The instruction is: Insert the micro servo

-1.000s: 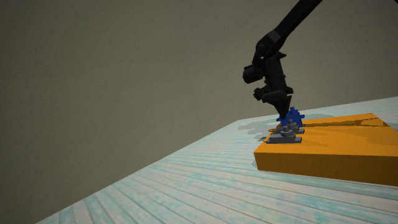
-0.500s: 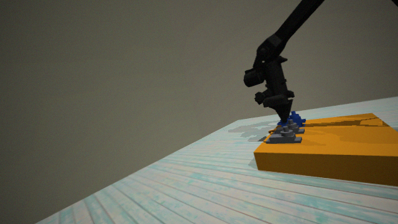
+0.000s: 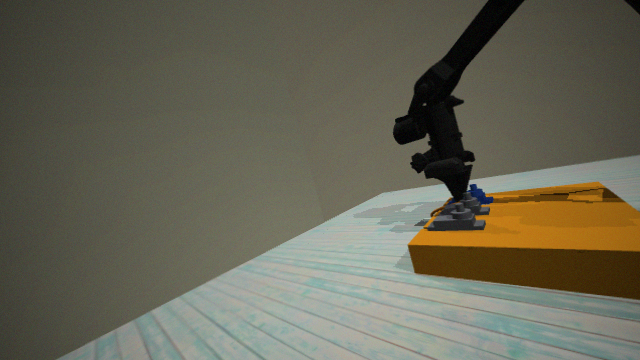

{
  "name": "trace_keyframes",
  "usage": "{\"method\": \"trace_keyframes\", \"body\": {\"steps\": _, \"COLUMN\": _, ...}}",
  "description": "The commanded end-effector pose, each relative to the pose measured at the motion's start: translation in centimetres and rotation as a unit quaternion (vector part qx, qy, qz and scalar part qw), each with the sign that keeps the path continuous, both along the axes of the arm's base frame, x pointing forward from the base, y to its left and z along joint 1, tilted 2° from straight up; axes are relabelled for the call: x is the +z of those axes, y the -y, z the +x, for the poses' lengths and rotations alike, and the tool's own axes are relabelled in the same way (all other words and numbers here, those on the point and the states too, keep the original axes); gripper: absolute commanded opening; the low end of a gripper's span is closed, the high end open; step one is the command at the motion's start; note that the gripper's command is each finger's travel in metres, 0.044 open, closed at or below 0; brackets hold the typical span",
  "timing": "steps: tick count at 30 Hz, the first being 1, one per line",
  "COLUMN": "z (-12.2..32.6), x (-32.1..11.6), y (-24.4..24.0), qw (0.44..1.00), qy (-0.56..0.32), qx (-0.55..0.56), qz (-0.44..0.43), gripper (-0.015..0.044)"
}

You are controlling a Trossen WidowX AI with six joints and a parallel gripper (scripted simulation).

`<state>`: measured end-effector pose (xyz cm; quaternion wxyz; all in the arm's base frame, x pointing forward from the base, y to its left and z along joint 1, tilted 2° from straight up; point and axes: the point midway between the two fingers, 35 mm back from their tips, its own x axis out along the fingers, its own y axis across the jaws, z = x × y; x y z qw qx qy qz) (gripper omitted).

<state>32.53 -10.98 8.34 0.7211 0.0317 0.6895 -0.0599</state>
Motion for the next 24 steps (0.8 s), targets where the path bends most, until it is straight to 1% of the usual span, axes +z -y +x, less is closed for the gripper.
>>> {"method": "trace_keyframes", "body": {"steps": 1, "z": 0.0, "x": 0.0, "y": 0.0, "qw": 1.000, "qy": 0.001, "qx": 0.001, "qz": 0.000, "gripper": 0.0105}}
{"method": "trace_keyframes", "body": {"steps": 4, "z": 0.0, "x": 0.0, "y": 0.0, "qw": 1.000, "qy": 0.001, "qx": 0.001, "qz": 0.000, "gripper": 0.0184}}
{"method": "trace_keyframes", "body": {"steps": 7, "z": 0.0, "x": 0.7, "y": 0.0, "qw": 1.000, "qy": 0.001, "qx": 0.001, "qz": 0.000, "gripper": 0.0187}}
{"method": "trace_keyframes", "body": {"steps": 10, "z": -0.4, "x": 3.2, "y": -0.2, "qw": 1.000, "qy": 0.001, "qx": 0.001, "qz": 0.001, "gripper": 0.0187}}
{"method": "trace_keyframes", "body": {"steps": 15, "z": -0.7, "x": 3.4, "y": -0.3, "qw": 1.000, "qy": 0.001, "qx": 0.001, "qz": 0.001, "gripper": 0.0187}}
{"method": "trace_keyframes", "body": {"steps": 16, "z": -0.8, "x": 3.2, "y": -0.2, "qw": 1.000, "qy": -0.001, "qx": 0.000, "qz": 0.000, "gripper": 0.0214}}
{"method": "trace_keyframes", "body": {"steps": 19, "z": -2.4, "x": 4.4, "y": -0.3, "qw": 1.000, "qy": -0.001, "qx": 0.000, "qz": 0.000, "gripper": 0.0292}}
{"method": "trace_keyframes", "body": {"steps": 24, "z": -7.9, "x": 7.8, "y": -1.1, "qw": 1.000, "qy": -0.003, "qx": 0.000, "qz": 0.001, "gripper": 0.0424}}
